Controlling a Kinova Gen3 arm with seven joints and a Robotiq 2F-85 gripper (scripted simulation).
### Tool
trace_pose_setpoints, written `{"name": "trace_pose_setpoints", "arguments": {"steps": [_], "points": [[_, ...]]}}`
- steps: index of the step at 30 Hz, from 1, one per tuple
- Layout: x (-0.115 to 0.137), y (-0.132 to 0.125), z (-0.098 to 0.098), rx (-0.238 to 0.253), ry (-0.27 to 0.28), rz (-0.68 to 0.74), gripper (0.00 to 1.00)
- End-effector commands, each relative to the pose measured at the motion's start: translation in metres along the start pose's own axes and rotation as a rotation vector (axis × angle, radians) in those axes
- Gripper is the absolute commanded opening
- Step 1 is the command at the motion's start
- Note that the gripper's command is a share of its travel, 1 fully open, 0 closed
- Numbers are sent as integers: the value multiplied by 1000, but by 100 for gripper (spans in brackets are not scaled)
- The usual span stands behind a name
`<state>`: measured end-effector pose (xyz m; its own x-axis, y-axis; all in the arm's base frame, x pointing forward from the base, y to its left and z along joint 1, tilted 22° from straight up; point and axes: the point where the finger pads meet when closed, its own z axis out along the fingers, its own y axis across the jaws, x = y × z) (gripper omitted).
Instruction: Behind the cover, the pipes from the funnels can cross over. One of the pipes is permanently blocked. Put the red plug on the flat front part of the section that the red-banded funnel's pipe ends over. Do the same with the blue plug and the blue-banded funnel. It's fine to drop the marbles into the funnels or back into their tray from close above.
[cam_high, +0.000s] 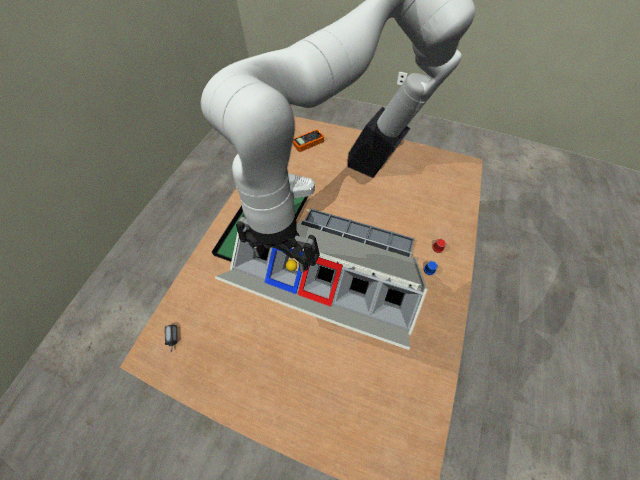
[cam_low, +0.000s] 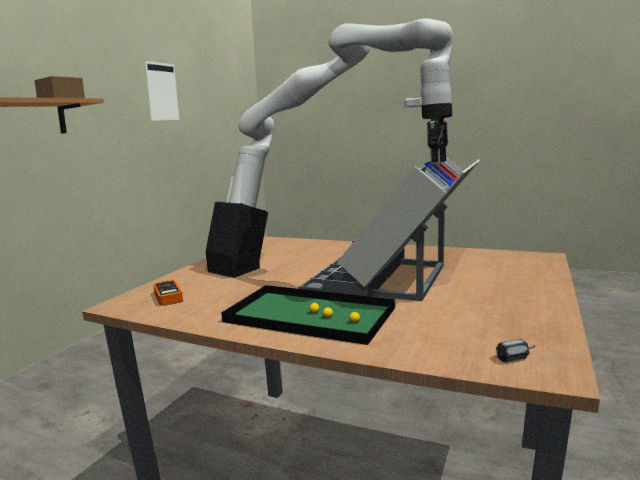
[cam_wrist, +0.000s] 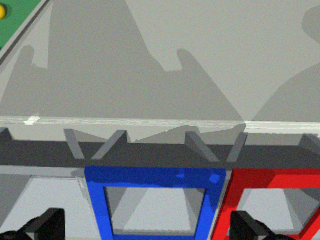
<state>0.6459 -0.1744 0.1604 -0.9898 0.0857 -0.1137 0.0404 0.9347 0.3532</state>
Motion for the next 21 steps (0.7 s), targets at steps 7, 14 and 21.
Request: {"name": "trace_pose_setpoints", "arguments": {"steps": [7, 14, 21], "points": [[0, 0, -2, 1, -3, 0, 100], [0, 0, -2, 1, -3, 0, 100], [-2, 0, -32, 1, -3, 0, 100]]}}
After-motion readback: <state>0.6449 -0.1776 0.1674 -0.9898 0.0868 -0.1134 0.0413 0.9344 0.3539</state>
